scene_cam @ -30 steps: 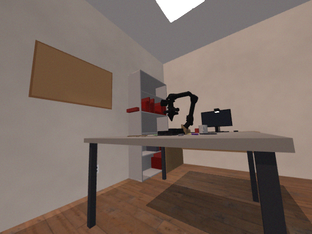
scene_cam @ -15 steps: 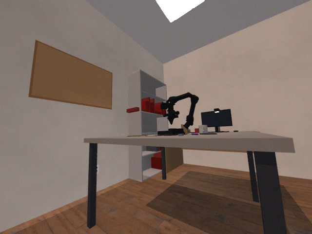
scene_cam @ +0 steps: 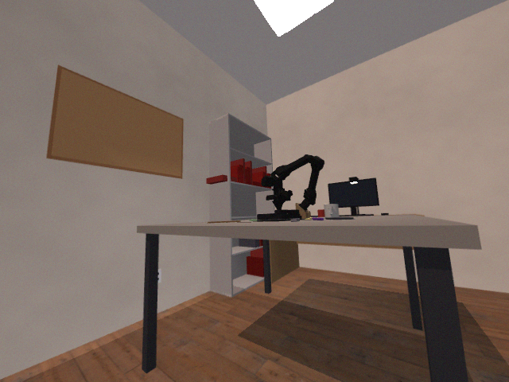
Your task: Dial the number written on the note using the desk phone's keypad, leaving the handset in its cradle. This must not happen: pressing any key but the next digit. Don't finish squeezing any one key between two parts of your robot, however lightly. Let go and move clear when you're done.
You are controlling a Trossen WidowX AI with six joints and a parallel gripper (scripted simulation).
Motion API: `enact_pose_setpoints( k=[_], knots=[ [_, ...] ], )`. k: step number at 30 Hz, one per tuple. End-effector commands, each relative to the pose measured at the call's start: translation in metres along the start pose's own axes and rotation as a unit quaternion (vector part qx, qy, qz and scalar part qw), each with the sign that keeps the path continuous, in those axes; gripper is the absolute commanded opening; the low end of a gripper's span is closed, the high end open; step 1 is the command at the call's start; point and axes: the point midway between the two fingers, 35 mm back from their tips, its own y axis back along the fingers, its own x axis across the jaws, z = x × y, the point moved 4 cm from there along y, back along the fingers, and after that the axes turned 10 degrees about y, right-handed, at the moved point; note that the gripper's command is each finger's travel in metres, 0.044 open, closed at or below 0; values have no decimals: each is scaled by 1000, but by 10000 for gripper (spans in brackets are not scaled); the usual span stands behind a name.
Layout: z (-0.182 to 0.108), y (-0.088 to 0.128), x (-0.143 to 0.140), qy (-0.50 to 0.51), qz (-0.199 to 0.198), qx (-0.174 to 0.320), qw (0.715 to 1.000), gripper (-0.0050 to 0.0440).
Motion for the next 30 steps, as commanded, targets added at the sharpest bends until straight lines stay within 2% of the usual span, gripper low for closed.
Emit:
enact_pose_setpoints(
  k=[1, 14, 30],
  knots=[
    [-2, -5, 1, -4, 0, -2, 1000, -50],
    [-2, -20, 1, -4, 0, -2, 1000, -50],
    [-2, -21, 1, -4, 0, -2, 1000, -50]
  ],
)
